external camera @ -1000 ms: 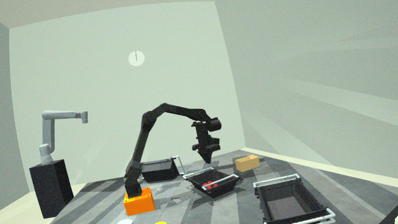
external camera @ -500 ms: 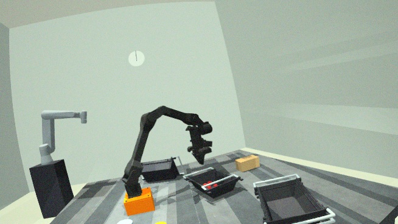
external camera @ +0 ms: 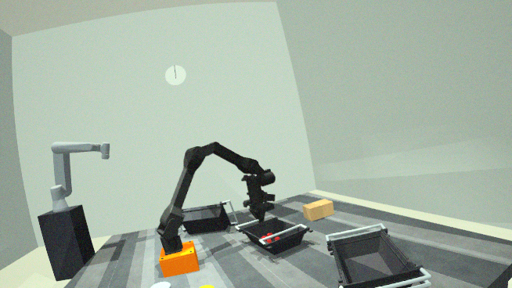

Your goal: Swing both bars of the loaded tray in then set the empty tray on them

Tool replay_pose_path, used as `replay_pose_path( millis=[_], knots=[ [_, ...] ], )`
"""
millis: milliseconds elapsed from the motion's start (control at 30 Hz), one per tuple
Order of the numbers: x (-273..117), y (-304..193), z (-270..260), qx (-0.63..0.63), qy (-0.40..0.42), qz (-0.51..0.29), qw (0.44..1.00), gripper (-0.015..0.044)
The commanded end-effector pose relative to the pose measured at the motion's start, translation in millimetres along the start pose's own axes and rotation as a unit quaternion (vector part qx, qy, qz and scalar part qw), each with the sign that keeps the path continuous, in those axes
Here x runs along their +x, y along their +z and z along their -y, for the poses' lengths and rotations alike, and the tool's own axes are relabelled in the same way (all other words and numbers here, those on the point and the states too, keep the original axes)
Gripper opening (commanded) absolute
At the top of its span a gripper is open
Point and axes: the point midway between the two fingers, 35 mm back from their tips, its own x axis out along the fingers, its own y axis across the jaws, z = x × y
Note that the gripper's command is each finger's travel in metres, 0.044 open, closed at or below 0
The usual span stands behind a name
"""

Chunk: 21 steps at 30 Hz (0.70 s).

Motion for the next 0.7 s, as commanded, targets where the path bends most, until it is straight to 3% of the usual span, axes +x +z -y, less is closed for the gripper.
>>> replay_pose_path(
  millis=[0, 667],
  knots=[
    [7, 0, -1, 0.002, 0.001, -0.001, 1.0, 0.0082],
    [-28, 0, 33, 0.002, 0.0, -0.001, 1.0, 0.0082]
  ],
)
